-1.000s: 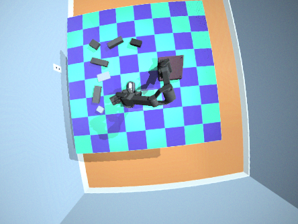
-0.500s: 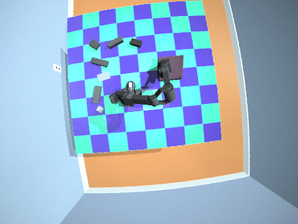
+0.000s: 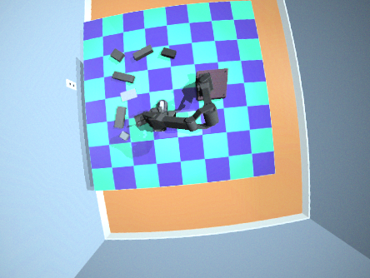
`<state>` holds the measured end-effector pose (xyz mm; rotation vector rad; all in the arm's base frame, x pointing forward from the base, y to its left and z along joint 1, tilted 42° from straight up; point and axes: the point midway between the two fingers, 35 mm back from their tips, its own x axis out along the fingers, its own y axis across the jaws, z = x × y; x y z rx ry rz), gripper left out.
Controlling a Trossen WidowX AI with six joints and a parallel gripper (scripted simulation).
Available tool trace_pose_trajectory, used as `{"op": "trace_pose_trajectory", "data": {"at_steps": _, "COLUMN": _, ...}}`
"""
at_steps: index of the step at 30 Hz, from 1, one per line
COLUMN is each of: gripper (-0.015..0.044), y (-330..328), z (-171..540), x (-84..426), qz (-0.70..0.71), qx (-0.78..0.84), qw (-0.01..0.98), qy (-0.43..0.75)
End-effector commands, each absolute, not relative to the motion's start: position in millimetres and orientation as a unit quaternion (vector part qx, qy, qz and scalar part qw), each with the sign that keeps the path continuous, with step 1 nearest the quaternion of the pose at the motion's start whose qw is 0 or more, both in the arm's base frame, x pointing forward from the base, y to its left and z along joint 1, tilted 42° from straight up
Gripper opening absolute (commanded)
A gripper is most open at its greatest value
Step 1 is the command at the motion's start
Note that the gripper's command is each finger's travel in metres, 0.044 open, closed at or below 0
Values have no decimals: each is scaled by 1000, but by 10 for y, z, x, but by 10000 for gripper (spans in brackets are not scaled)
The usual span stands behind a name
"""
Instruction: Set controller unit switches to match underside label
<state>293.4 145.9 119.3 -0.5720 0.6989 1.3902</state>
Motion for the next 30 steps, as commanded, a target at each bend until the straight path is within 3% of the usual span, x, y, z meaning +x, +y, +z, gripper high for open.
{"op": "trace_pose_trajectory", "data": {"at_steps": 1, "gripper": 336, "y": 1403, "z": 1202, "x": 2936, "qz": 616, "qx": -255, "qw": 677, "qy": 311}}
{"op": "trace_pose_trajectory", "data": {"at_steps": 30, "gripper": 336, "y": 1168, "z": 1215, "x": 2912, "qz": 616, "qx": -255, "qw": 677, "qy": 312}}
